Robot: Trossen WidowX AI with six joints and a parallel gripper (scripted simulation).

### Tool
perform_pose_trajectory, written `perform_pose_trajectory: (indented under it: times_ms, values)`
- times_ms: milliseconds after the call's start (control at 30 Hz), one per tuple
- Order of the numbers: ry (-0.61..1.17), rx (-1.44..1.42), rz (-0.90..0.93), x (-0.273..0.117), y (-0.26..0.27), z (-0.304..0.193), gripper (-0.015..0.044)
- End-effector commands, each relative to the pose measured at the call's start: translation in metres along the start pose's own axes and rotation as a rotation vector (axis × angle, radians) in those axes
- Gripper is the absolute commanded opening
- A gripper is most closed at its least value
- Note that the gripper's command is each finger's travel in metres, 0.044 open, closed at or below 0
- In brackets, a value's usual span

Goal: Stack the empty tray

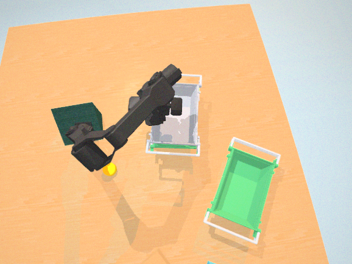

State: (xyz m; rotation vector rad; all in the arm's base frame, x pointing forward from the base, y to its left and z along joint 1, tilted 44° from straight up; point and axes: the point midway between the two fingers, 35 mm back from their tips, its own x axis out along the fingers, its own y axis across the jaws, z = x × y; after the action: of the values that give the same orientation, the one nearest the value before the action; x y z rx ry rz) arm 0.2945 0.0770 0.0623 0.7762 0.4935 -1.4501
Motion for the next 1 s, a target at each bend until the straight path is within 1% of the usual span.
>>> perform_pose_trajectory:
  times_ms: [0, 567, 800, 967]
  values:
    - [0.001, -0.008, -0.005, 0.001, -0.002, 0.000, 0.0191]
    - [0.001, -0.008, -0.005, 0.001, -0.002, 0.000, 0.0440]
    - [0.000, -0.004, 0.000, -0.001, -0.001, 0.000, 0.0440]
    - [0.020, -0.015, 0.024, -0.024, 0.002, -0.001, 0.0440]
